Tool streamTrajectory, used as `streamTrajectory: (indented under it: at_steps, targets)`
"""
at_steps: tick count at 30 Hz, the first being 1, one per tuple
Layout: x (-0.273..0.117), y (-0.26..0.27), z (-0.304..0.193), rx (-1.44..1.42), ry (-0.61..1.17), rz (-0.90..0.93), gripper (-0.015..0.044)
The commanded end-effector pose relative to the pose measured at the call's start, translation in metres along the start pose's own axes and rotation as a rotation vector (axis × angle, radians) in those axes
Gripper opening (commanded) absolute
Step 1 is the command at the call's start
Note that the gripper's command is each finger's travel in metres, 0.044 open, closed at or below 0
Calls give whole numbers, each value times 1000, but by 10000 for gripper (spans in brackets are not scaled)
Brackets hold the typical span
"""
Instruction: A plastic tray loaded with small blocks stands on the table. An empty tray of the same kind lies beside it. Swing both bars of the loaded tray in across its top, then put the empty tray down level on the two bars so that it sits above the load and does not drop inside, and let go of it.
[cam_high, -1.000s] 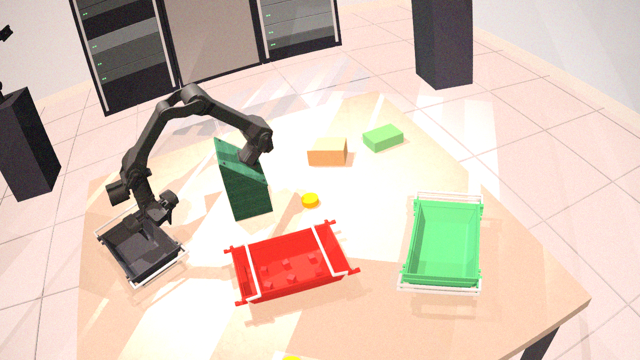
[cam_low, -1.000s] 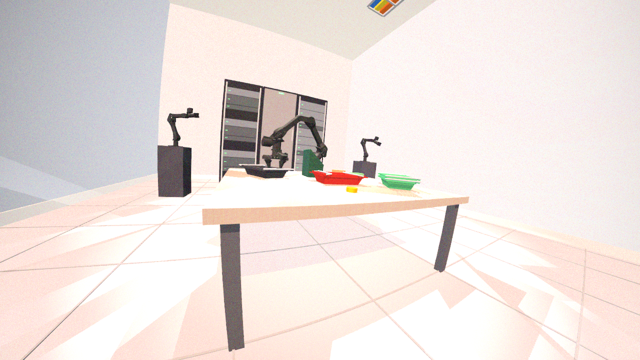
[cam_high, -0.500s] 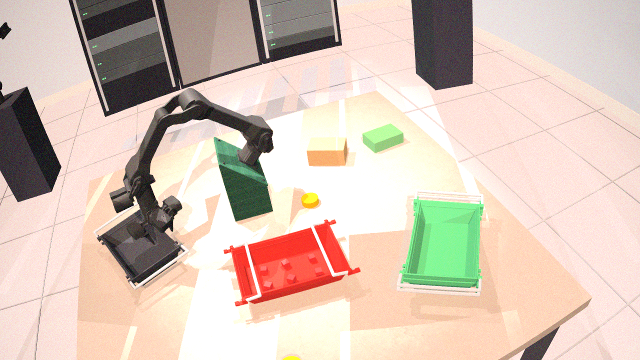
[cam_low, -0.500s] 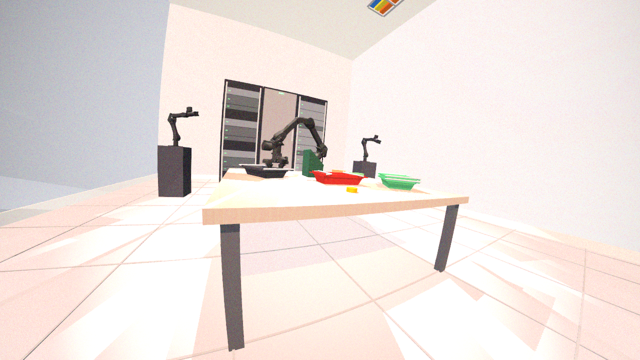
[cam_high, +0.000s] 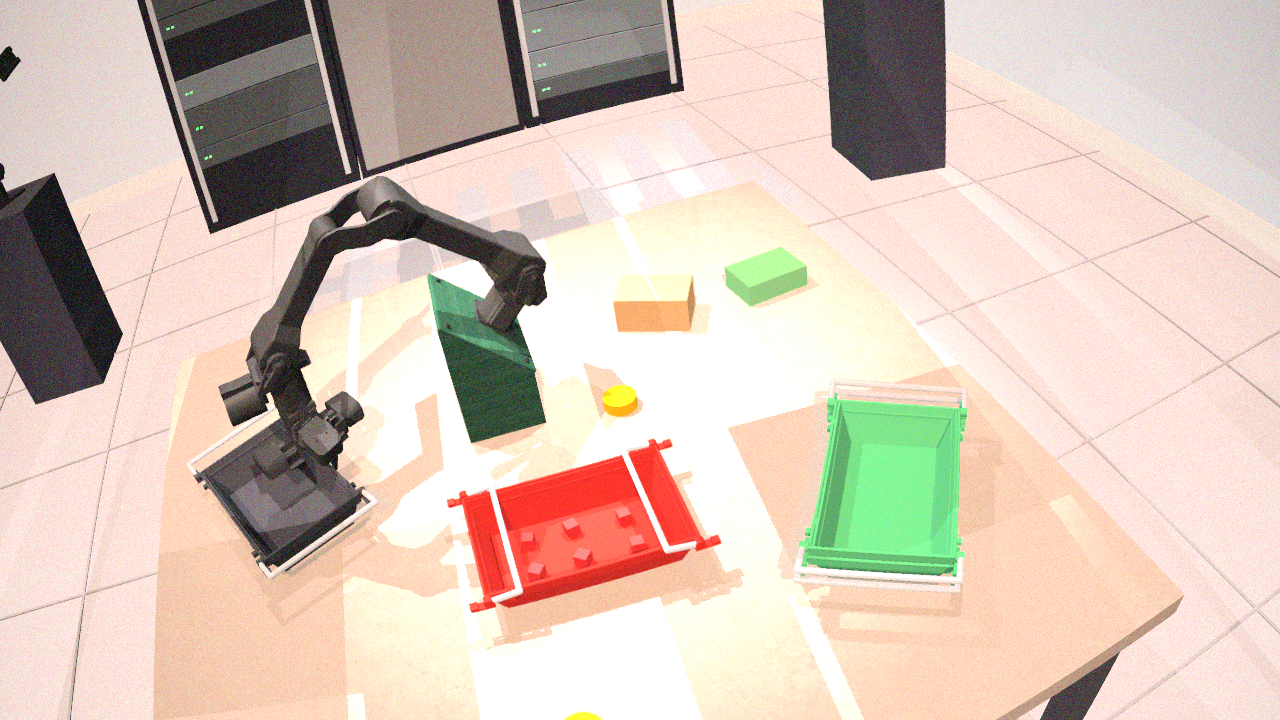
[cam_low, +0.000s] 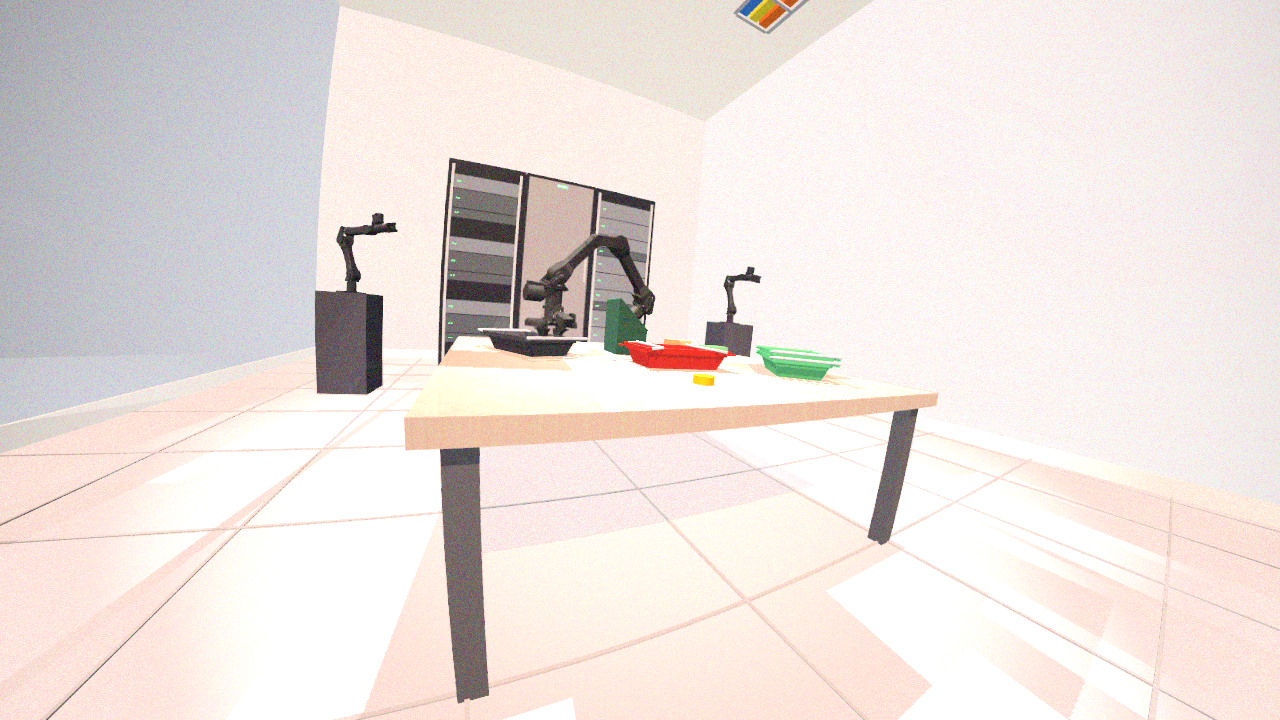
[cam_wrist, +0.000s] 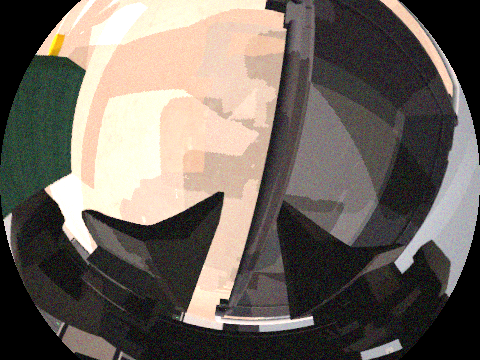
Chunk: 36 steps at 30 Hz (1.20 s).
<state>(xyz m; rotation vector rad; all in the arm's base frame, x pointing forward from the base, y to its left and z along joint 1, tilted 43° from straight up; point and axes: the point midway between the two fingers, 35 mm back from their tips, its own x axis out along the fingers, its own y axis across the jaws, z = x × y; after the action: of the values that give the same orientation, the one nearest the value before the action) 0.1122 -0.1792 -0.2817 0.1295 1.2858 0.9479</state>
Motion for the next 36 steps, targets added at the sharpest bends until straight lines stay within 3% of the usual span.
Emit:
streamTrajectory:
  at_steps: [1,23,36]
  targets:
    - [1,2,1,5,-4,7,168]
    - [0,2,1,5,-4,7,21]
    - [-79,1,0,6,-3,6,0]
